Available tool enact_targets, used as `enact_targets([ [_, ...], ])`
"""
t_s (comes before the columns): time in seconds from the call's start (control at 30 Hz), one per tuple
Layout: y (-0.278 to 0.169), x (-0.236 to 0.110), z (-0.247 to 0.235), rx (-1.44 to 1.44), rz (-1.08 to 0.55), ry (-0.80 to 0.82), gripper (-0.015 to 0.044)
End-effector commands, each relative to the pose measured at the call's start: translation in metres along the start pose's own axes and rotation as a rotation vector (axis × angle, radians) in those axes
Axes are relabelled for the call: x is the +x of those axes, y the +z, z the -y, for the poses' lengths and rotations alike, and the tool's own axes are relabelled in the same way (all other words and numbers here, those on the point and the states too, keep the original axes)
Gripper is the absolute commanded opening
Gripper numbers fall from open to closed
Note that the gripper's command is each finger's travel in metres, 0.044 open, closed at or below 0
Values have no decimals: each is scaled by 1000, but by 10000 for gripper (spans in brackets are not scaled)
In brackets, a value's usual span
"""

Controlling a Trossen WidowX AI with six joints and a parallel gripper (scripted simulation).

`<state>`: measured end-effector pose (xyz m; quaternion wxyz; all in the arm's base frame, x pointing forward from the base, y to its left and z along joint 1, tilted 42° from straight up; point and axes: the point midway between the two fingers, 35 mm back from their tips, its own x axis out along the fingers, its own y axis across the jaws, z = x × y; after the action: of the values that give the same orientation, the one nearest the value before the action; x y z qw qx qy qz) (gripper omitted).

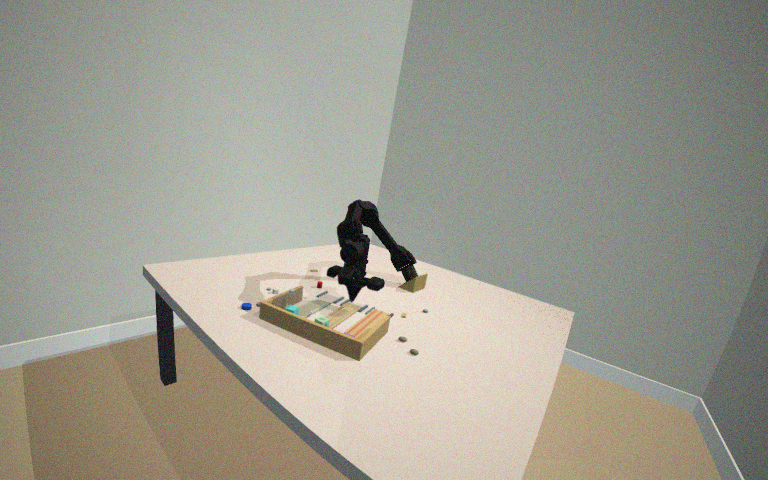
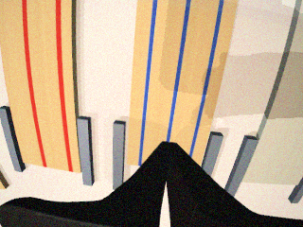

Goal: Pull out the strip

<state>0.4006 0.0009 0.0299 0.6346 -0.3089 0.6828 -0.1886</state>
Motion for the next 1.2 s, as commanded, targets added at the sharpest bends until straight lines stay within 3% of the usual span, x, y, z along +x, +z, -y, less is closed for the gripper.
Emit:
enact_targets([
  [0.0,-2,10,1,-5,-6,-7,0],
  [1.17,-4,21,1,-5,-7,-8,0],
])
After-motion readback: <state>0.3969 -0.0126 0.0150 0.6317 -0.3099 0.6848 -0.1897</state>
